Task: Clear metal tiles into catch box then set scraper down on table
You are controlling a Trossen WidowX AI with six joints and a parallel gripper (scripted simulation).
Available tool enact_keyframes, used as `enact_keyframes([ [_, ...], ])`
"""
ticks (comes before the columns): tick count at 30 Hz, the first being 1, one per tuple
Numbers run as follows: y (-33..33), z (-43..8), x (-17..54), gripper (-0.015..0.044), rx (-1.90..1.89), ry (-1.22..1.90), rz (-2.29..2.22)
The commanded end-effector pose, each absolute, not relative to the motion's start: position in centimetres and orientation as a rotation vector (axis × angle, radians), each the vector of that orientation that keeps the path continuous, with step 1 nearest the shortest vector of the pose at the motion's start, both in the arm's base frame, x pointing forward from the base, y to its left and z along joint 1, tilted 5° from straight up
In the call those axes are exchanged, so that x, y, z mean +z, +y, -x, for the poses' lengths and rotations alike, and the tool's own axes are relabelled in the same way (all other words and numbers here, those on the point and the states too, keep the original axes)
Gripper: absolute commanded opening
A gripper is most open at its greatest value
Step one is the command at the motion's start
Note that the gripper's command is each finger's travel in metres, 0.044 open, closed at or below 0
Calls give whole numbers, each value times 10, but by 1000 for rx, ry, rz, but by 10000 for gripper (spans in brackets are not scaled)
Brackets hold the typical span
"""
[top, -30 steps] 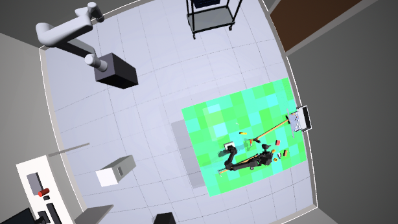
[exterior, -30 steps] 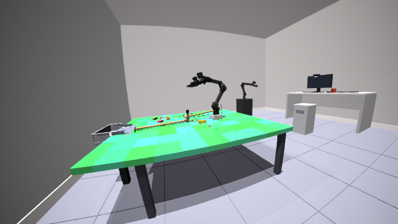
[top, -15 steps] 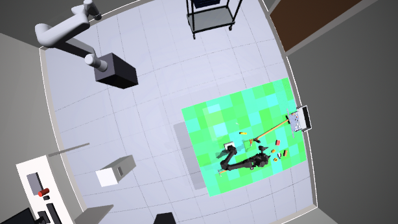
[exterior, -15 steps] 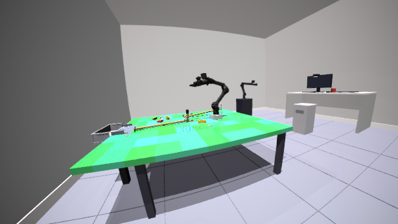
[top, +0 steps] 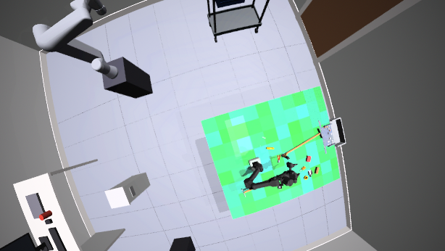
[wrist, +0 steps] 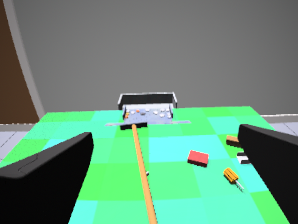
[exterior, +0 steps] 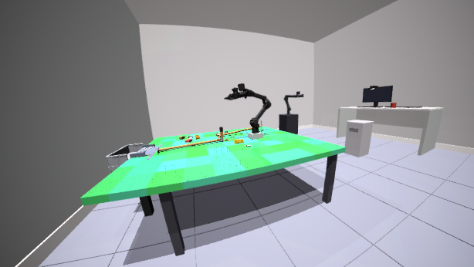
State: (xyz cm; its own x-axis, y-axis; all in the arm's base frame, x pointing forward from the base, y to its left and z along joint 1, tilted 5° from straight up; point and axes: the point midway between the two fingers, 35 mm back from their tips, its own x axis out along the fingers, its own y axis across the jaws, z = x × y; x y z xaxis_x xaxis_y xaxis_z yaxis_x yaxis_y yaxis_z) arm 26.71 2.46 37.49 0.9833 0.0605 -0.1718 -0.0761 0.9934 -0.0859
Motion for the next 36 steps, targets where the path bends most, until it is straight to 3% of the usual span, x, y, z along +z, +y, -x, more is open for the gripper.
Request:
enact_keyframes([
  [1,24,-267,374,440,64,170,87],
  [17,24,-269,374,440,65,175,87],
  [36,31,-321,361,440,92,299,94],
])
